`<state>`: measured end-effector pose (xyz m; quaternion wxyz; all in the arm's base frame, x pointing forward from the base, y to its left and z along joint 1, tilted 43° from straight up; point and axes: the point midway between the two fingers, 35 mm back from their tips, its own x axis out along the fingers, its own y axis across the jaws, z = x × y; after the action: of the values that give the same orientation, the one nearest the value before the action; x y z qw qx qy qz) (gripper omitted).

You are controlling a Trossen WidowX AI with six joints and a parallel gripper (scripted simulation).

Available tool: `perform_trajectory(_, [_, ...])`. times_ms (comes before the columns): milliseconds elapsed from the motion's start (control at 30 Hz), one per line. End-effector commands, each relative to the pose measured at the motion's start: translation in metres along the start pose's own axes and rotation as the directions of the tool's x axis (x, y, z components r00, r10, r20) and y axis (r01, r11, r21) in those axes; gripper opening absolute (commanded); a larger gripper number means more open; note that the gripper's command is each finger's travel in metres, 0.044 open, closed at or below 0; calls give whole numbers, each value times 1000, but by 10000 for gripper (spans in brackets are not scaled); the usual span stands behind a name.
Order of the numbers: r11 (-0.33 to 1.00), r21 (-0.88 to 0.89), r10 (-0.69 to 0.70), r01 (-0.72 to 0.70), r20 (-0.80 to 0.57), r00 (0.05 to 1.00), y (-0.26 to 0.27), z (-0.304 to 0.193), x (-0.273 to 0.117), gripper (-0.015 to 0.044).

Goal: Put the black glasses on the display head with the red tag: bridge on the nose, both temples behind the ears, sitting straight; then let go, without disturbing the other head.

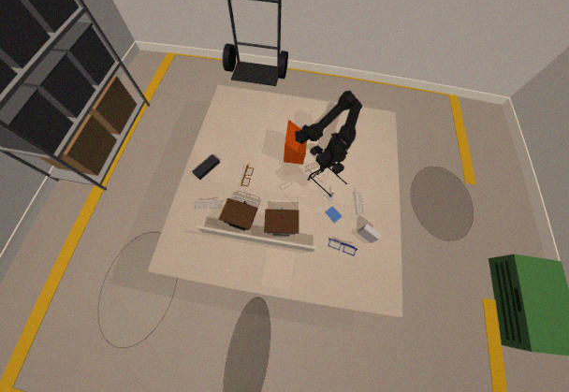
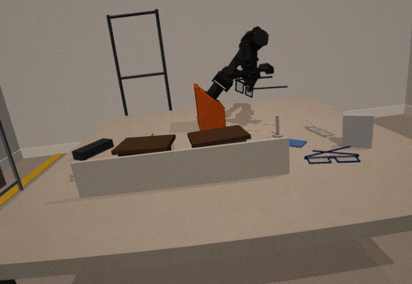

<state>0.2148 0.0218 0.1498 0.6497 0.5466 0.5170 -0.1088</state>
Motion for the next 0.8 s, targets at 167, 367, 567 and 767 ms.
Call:
perform_trajectory(167, [960,274,32,-52,79,996,-6,-5,-10,0])
perform_trajectory(367, [893,437,57,-108,129,990,-9,-8,-16,0])
perform_trajectory(567, [794,583,84,-174,178,980,-13,-11,-22,0])
perform_trajectory(767, [665,707,113,-242,226,968,-16,-13,-27,0])
